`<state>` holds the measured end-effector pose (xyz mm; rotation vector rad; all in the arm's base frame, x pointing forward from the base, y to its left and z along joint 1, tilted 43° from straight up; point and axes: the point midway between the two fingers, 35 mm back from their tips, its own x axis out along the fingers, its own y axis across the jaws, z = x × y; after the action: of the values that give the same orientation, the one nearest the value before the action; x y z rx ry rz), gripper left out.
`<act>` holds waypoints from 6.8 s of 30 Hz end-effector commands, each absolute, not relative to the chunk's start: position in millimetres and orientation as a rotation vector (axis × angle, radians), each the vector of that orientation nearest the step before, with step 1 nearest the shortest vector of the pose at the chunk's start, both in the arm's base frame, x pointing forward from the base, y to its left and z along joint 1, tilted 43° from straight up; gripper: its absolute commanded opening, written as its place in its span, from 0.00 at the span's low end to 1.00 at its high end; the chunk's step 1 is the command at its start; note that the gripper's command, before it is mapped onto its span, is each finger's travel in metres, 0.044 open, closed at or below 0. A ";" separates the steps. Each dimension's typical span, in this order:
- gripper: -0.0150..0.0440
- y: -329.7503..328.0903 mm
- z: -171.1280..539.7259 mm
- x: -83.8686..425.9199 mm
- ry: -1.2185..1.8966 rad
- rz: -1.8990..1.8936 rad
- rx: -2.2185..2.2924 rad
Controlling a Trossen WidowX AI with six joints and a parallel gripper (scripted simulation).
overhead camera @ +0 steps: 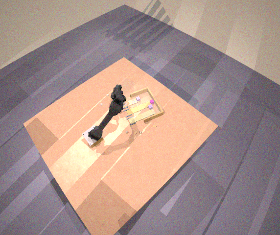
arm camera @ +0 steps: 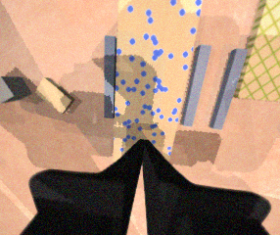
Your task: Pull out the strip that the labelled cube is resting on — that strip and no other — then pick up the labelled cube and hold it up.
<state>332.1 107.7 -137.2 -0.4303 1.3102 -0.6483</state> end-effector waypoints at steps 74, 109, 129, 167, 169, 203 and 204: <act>0.25 132.1 -145.3 227.3 1.326 -0.643 -0.429; 1.00 134.6 -99.3 328.5 1.374 -0.568 -0.533; 1.00 134.8 -78.5 394.2 1.371 -0.570 -0.533; 0.68 109.3 -98.3 428.5 1.368 -0.571 -0.533; 0.68 107.1 -100.7 428.7 1.368 -0.572 -0.534; 0.25 109.1 -83.9 398.4 1.372 -0.572 -0.530; 0.25 109.6 -81.9 395.3 1.372 -0.572 -0.530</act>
<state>403.7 104.6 -89.9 -0.5368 1.3790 -0.5789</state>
